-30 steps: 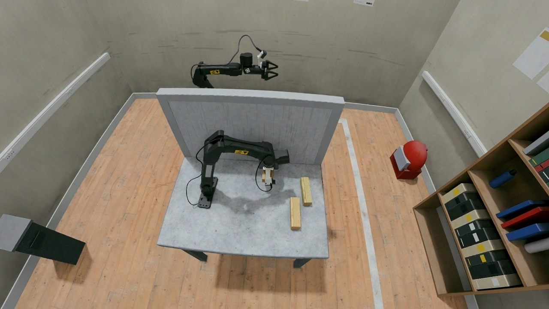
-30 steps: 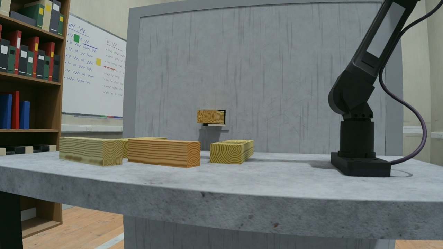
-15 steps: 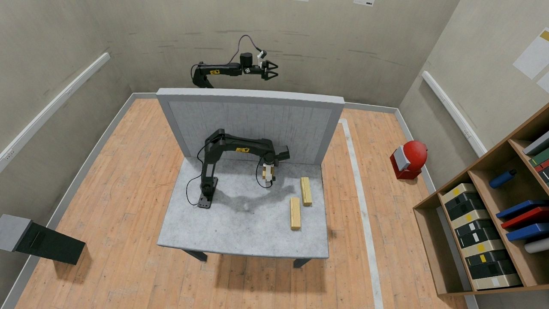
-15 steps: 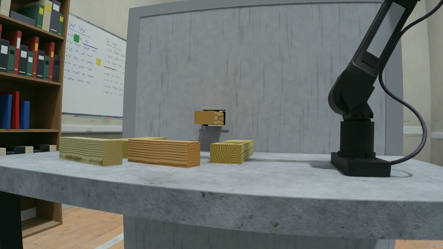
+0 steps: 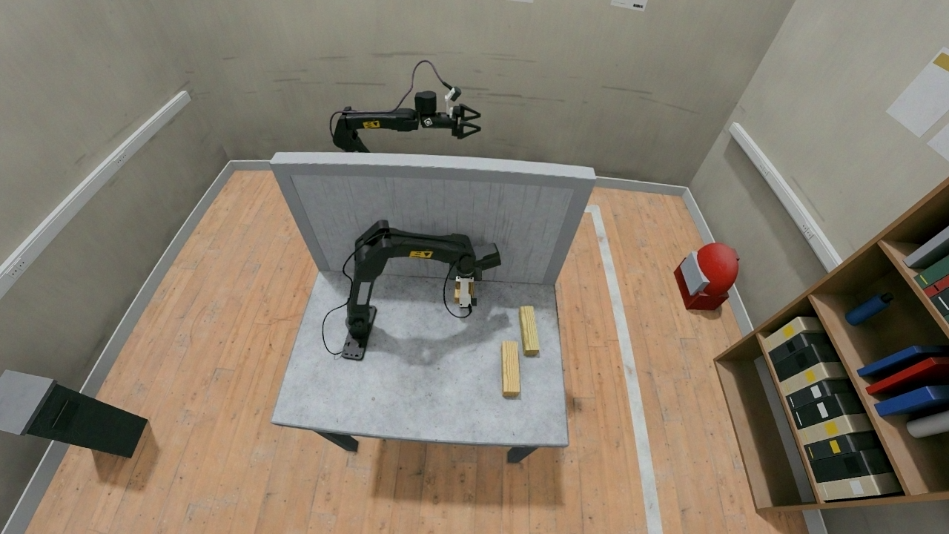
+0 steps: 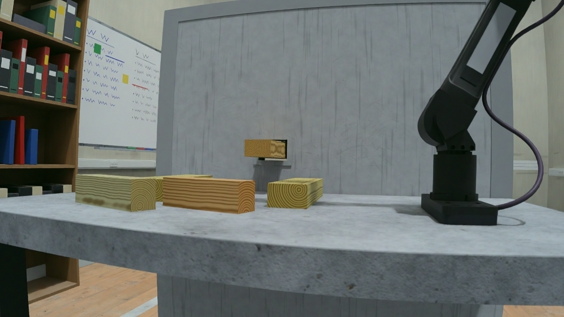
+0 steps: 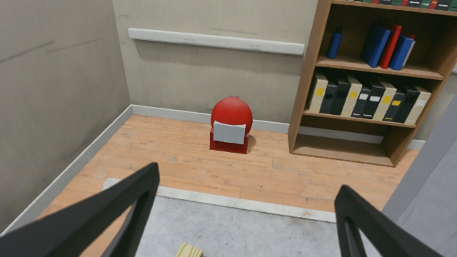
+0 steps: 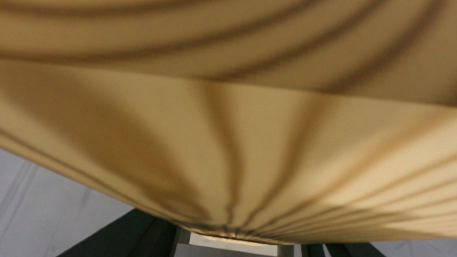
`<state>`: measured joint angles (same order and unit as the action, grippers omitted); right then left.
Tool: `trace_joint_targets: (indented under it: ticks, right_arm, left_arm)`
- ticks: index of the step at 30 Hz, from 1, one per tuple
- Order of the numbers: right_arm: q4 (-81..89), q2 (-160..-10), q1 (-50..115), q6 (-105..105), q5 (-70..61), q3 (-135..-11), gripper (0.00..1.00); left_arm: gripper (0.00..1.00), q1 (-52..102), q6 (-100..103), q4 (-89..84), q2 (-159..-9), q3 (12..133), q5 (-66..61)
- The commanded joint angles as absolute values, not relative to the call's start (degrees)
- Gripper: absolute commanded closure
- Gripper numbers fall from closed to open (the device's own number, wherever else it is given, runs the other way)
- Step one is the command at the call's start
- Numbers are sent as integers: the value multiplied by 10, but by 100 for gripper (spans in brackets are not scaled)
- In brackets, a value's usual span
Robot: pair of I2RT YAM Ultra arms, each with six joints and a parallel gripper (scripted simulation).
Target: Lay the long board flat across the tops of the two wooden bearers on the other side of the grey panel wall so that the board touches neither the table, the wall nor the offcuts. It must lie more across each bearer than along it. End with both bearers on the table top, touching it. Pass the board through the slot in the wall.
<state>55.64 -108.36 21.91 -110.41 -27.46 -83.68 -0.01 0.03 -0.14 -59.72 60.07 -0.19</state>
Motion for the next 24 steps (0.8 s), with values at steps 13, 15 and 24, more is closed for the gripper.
trace_joint_targets:
  ticks: [13,15,24]
  right_arm:
    - [532,-1059,223,-1108,-302,-861,100]
    - [526,-1066,220,-1108,-302,-841,100]
    - [519,-1061,220,-1109,-302,-839,100]
  left_arm:
    - [0,5,-5,-4,-580,605,1]
    - [0,5,-5,-4,-580,605,1]
    - [0,5,-5,-4,-580,605,1]
